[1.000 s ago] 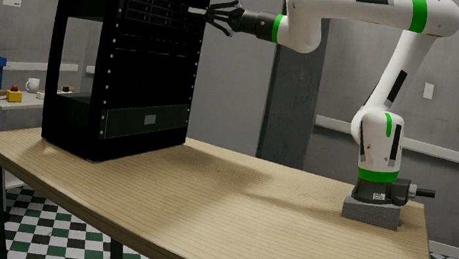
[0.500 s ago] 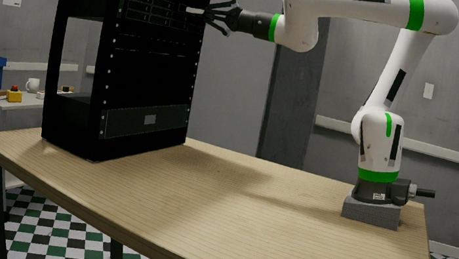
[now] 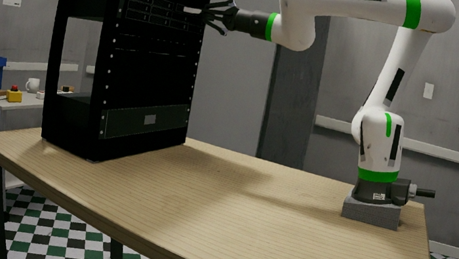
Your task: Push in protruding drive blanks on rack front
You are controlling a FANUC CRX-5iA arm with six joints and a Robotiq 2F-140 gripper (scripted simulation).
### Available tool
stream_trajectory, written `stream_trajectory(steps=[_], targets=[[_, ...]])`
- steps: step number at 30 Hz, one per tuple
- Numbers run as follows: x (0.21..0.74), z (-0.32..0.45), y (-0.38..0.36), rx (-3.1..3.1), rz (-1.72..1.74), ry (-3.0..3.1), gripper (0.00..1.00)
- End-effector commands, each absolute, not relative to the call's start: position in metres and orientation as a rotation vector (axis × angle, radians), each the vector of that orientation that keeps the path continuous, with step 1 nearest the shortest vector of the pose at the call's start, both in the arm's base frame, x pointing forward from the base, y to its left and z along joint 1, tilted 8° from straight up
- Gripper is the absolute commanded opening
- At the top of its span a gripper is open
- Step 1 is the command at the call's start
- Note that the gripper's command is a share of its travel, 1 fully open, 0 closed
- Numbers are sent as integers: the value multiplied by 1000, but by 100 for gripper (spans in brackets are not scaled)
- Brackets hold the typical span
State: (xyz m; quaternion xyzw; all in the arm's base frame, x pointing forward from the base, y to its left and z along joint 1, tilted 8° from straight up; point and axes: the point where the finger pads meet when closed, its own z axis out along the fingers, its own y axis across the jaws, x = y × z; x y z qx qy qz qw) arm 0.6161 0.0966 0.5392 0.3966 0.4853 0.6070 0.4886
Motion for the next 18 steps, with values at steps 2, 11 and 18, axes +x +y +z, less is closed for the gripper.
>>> stream_trajectory(steps=[2,11,18], targets=[[616,541,97,1050,1367,1182,10],[617,541,97,1050,1367,1182,10],[618,541,98,1050,1367,1182,10]])
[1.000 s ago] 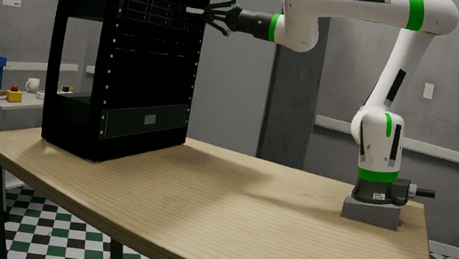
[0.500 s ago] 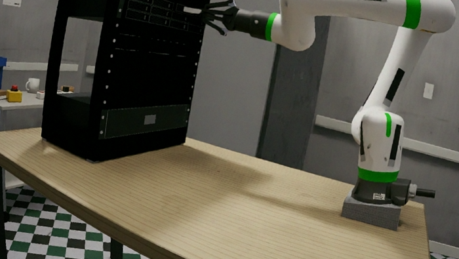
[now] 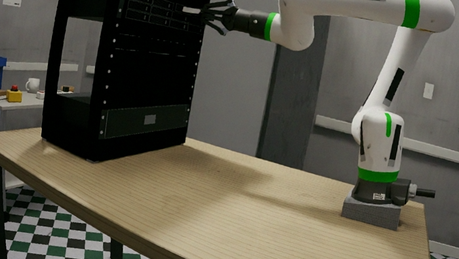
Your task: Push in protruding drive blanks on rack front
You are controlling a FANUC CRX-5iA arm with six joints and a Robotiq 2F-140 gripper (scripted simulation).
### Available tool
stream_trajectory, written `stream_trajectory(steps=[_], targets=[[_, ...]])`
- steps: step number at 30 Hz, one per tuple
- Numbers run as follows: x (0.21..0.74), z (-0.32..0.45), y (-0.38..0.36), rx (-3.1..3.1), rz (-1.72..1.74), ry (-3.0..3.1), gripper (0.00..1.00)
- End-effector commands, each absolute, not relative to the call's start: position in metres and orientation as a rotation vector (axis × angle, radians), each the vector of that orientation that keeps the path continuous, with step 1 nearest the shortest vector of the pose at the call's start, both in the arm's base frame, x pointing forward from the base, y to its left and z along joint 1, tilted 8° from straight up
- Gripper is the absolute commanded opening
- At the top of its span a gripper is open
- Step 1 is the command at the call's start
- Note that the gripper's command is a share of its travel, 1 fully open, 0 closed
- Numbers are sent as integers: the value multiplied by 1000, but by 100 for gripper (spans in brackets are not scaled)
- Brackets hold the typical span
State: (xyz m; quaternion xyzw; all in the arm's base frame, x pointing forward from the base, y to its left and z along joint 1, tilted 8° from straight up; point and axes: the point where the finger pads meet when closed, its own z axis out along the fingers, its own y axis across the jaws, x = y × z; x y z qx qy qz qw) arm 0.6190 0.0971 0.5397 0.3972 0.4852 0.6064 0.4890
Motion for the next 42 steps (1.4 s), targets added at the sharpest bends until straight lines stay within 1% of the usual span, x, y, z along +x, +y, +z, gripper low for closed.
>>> stream_trajectory(steps=[1,42], targets=[[618,541,98,1050,1367,1182,10],[625,542,99,1050,1367,1182,10]])
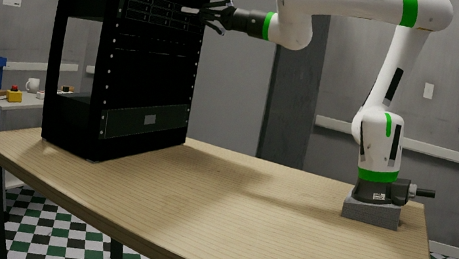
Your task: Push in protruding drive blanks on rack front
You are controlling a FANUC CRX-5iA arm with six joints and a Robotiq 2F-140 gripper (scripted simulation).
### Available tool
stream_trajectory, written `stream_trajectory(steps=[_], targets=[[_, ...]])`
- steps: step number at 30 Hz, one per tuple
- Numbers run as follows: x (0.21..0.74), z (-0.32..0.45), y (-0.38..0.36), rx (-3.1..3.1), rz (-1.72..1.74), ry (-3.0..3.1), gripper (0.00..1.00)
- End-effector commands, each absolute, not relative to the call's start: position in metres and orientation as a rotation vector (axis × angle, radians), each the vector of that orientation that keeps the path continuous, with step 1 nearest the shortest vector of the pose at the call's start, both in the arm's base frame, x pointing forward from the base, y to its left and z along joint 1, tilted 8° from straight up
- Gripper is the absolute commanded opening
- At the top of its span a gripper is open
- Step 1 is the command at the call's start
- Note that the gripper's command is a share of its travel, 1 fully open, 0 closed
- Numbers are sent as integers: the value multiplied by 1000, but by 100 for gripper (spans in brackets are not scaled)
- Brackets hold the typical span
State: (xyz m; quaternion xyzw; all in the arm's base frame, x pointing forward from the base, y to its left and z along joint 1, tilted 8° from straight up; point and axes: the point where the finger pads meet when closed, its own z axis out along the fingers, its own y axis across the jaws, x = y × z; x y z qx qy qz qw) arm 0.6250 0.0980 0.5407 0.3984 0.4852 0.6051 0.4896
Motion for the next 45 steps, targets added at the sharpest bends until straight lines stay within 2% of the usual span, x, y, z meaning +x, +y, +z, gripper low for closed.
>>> stream_trajectory(steps=[1,38,45], targets=[[626,543,99,1050,1367,1182,10],[628,543,99,1050,1367,1182,10],[612,541,97,1050,1367,1182,10]])
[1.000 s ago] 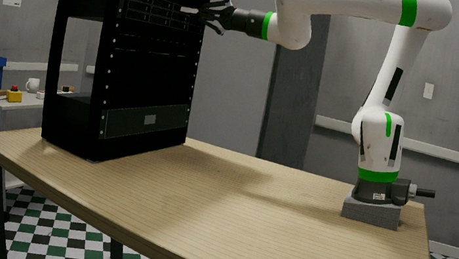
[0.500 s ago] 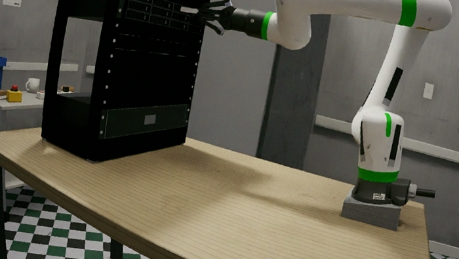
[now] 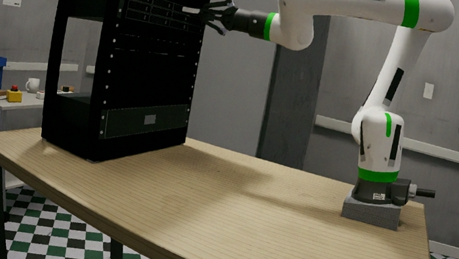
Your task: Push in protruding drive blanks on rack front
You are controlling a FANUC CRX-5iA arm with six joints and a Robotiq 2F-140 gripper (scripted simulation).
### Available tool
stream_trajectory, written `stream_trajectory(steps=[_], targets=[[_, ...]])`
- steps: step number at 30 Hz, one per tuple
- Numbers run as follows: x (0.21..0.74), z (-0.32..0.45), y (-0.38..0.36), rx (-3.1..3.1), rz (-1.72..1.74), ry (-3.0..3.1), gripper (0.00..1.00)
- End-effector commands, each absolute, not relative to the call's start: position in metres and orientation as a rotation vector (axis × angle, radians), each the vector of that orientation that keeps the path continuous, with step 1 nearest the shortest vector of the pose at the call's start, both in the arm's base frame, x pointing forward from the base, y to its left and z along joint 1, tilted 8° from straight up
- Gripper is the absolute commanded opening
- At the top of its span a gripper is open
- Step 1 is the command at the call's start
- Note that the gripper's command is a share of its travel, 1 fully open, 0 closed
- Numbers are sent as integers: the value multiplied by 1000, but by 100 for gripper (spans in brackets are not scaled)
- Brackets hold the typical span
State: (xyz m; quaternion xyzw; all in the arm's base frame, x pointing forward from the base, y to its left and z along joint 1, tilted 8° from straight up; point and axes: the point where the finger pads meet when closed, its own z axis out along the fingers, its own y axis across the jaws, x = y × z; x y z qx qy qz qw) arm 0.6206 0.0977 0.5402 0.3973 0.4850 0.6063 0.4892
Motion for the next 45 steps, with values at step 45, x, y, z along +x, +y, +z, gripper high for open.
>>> stream_trajectory(steps=[45], targets=[[548,531,89,1050,1367,1182,10]])
